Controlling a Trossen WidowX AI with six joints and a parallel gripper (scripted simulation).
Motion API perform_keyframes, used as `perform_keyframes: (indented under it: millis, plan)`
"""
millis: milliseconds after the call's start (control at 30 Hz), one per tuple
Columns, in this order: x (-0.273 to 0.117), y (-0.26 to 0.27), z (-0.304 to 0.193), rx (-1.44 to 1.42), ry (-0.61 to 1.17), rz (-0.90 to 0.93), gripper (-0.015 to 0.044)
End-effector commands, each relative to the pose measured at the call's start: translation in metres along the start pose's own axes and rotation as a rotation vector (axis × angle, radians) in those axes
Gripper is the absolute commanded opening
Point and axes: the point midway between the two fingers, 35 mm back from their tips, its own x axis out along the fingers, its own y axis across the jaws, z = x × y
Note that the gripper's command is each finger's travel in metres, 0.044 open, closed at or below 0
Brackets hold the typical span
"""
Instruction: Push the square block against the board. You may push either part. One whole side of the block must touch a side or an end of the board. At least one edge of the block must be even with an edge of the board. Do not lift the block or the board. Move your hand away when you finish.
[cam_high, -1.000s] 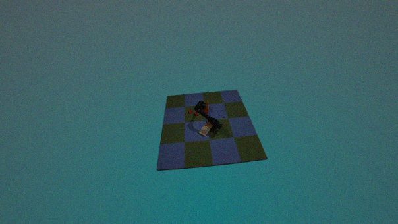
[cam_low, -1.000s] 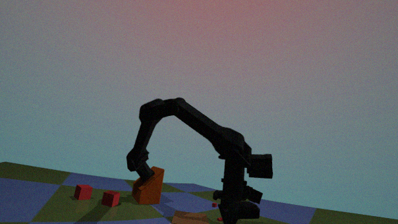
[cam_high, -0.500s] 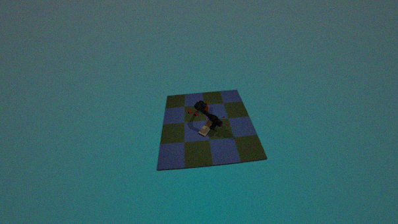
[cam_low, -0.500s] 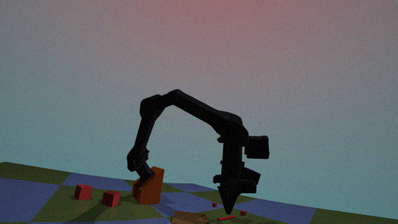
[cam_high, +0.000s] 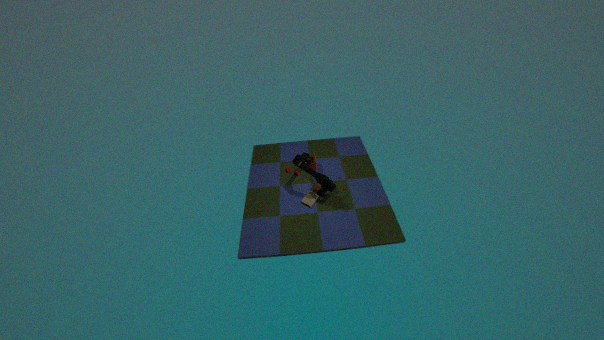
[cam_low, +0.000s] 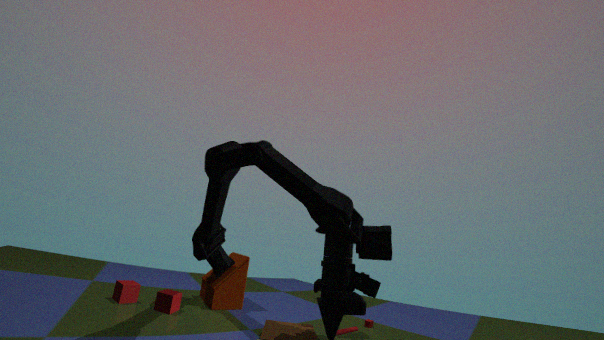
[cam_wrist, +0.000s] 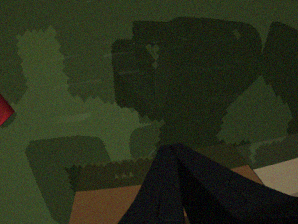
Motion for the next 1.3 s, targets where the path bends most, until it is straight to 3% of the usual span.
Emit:
perform_keyframes:
  millis: [0,1267]
  plan:
    - [0.015,0.002,-0.001,-0.010,0.003,-0.006,0.0000]
    - [0.014,0.001,-0.018,-0.010,0.003,-0.006,0.0000]
